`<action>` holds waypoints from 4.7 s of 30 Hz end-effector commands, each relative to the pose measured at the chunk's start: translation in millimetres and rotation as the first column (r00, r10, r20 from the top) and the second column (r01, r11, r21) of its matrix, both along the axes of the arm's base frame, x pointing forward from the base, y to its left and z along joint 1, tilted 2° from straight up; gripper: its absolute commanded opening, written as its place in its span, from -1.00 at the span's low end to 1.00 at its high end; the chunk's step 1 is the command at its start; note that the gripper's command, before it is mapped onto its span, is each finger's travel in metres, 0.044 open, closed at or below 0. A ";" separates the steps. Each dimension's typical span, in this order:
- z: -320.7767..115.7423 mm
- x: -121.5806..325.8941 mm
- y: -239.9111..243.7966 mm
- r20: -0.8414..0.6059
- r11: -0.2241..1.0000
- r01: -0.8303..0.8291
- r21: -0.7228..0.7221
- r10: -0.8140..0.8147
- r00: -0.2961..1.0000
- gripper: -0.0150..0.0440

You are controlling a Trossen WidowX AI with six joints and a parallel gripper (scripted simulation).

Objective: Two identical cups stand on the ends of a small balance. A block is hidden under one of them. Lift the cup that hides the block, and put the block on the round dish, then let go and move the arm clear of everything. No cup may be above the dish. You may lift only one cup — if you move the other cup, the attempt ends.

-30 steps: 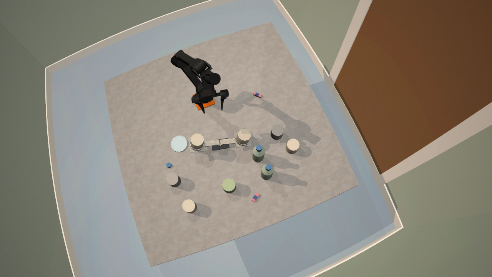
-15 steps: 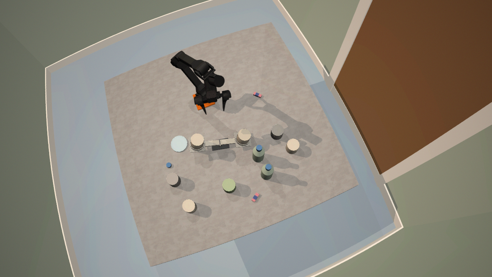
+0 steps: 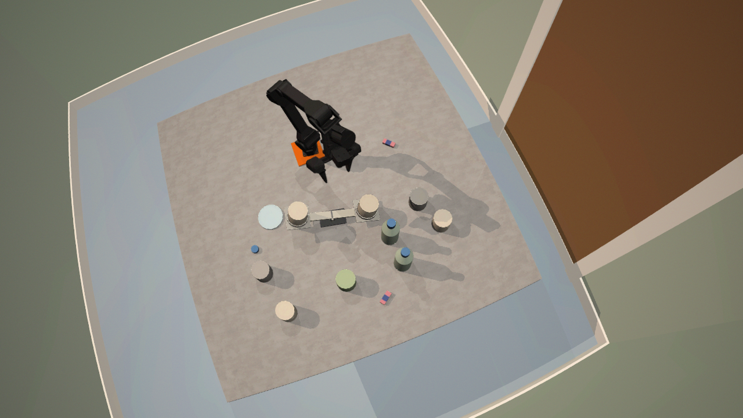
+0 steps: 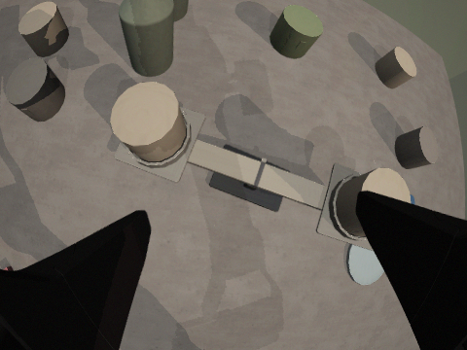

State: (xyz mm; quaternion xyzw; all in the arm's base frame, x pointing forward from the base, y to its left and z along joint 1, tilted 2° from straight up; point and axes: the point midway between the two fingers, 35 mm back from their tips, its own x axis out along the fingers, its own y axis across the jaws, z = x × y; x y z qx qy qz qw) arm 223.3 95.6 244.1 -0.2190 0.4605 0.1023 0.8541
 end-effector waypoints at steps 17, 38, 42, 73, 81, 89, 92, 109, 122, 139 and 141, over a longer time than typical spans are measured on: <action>-35.9 50.6 52.2 -0.350 0.824 -0.545 -0.155 0.470 0.811 1.00; -88.4 87.4 87.8 -0.551 0.489 -0.872 -0.020 0.723 0.418 1.00; -93.9 87.7 87.8 -0.551 0.489 -0.872 -0.020 0.723 0.418 1.00; -141.2 91.0 87.6 -0.550 0.489 -0.872 -0.020 0.723 0.418 1.00; -154.1 91.0 87.0 -0.551 0.489 -0.872 -0.020 0.722 0.418 1.00; -164.4 90.6 86.3 -0.551 0.489 -0.872 -0.020 0.722 0.418 1.00; -164.4 90.6 86.3 -0.551 0.489 -0.872 -0.020 0.722 0.418 0.82; -162.2 90.9 86.6 -0.550 0.489 -0.872 -0.021 0.723 0.418 0.11; -145.5 93.2 88.7 -0.547 0.489 -0.872 -0.023 0.724 0.420 -0.49; -123.0 94.7 90.7 -0.542 0.488 -0.872 -0.026 0.726 0.423 -0.49; -120.3 94.8 90.9 -0.541 0.488 -0.872 -0.027 0.727 0.423 -0.49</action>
